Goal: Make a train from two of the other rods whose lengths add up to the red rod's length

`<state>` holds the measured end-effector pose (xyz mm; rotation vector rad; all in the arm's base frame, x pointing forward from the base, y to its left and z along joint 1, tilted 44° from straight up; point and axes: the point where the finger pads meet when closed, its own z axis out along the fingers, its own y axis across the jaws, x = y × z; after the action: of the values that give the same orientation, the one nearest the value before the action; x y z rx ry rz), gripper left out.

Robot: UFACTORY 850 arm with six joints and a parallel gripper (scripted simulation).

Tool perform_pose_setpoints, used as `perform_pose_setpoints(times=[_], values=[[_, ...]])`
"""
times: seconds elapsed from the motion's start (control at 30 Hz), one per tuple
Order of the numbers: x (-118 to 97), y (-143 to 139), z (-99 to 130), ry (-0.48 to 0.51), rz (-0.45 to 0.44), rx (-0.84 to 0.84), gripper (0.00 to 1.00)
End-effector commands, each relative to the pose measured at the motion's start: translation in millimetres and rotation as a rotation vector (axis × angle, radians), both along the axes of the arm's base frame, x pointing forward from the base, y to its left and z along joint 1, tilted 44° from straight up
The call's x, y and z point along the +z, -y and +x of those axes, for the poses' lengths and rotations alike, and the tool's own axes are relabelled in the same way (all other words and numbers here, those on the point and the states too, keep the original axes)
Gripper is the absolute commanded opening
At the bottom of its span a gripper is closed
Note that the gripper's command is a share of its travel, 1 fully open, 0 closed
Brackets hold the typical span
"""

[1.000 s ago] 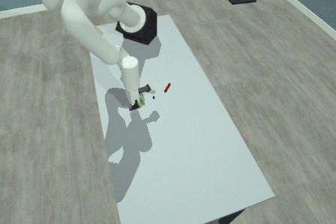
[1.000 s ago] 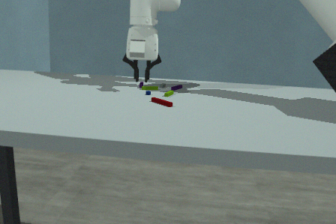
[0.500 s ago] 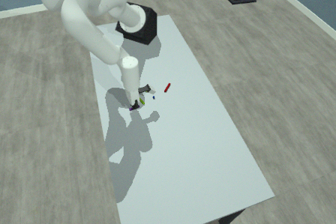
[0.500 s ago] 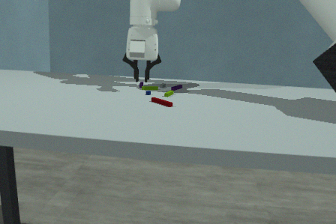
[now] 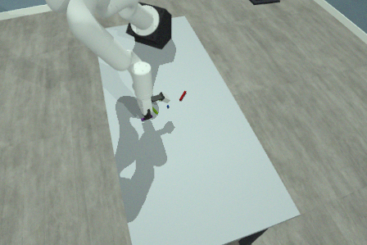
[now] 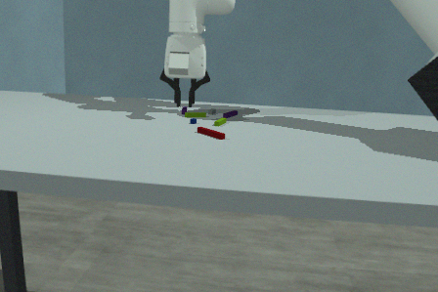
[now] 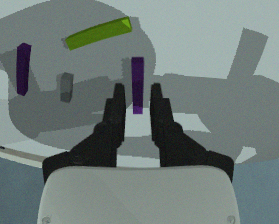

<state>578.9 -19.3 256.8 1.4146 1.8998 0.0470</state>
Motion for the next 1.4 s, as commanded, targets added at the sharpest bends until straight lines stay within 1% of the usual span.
perform_pose_setpoints(times=[0.0,0.93,1.37], values=[[0.6,-0.3,0.3,0.001,0.0,0.0,0.24],[0.4,-0.2,0.4,0.001,0.0,0.0,0.24],[-4.4,2.5,4.3,0.001,0.0,0.0,0.24]])
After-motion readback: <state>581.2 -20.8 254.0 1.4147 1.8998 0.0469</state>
